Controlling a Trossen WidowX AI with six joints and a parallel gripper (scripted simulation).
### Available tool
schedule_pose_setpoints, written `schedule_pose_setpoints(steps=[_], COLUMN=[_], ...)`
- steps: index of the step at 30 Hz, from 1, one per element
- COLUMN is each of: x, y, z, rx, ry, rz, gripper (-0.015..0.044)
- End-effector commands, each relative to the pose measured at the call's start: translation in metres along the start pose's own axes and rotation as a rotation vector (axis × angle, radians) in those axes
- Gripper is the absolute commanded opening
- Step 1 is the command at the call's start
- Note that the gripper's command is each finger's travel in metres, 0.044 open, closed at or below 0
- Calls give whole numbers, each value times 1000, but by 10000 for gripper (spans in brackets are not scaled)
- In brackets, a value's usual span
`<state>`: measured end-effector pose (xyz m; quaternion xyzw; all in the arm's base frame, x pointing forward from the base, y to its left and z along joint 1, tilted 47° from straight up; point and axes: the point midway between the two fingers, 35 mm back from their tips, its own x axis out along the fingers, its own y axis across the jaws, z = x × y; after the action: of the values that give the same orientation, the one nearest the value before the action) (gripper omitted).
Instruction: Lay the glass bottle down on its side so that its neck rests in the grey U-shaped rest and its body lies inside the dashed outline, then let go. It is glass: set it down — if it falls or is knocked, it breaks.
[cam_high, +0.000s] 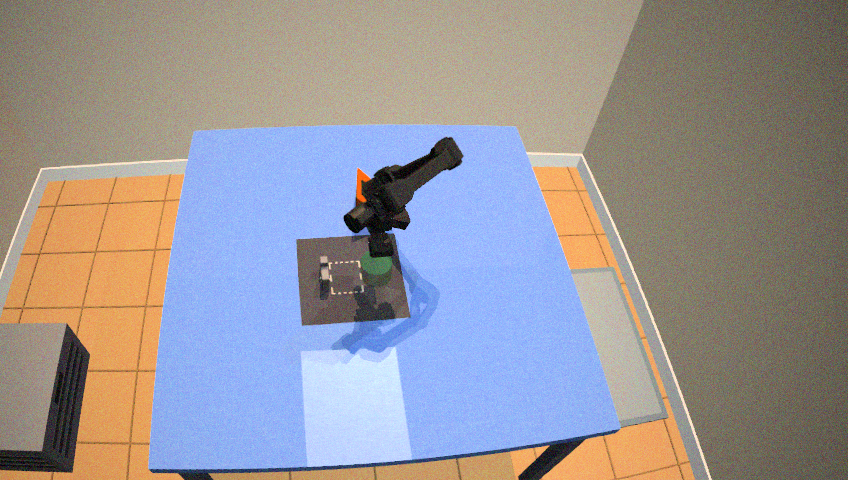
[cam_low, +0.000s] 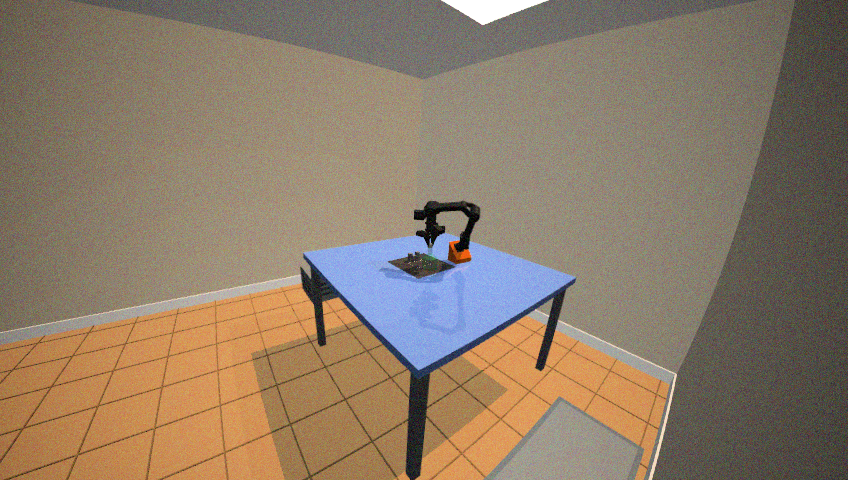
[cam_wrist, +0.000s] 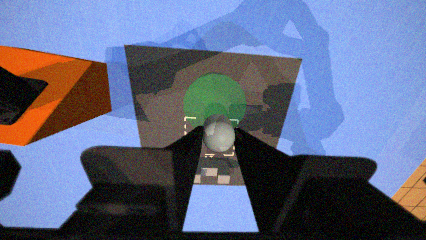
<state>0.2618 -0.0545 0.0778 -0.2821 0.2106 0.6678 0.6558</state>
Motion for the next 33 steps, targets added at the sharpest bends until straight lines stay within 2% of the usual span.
schedule_pose_setpoints(steps=[1, 33], x=[-3, -6], y=[0, 0], z=[-9, -29], rx=[-1, 13], ry=[10, -63], rz=[0, -1], gripper=[114, 114])
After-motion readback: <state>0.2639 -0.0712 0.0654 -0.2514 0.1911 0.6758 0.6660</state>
